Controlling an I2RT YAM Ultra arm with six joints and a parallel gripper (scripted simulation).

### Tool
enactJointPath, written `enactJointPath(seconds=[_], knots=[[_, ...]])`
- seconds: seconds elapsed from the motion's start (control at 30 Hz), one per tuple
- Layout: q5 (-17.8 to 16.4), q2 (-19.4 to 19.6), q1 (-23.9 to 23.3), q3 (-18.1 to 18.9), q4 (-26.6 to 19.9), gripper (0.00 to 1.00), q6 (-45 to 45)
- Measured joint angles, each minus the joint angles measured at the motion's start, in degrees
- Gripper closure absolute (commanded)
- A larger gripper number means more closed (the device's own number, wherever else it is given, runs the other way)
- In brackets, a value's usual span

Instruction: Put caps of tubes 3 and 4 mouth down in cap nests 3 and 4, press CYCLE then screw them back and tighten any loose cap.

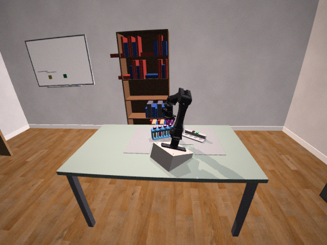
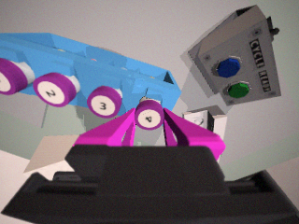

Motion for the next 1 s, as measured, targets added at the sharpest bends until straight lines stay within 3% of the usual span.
enactJointPath(seconds=[0.43, 1.0], knots=[[0.00, 0.00, 0.00, 0.00, 0.00, 1.00, 0.48], [-0.02, 0.00, 0.00, 0.00, 0.00, 1.00, 34.86]])
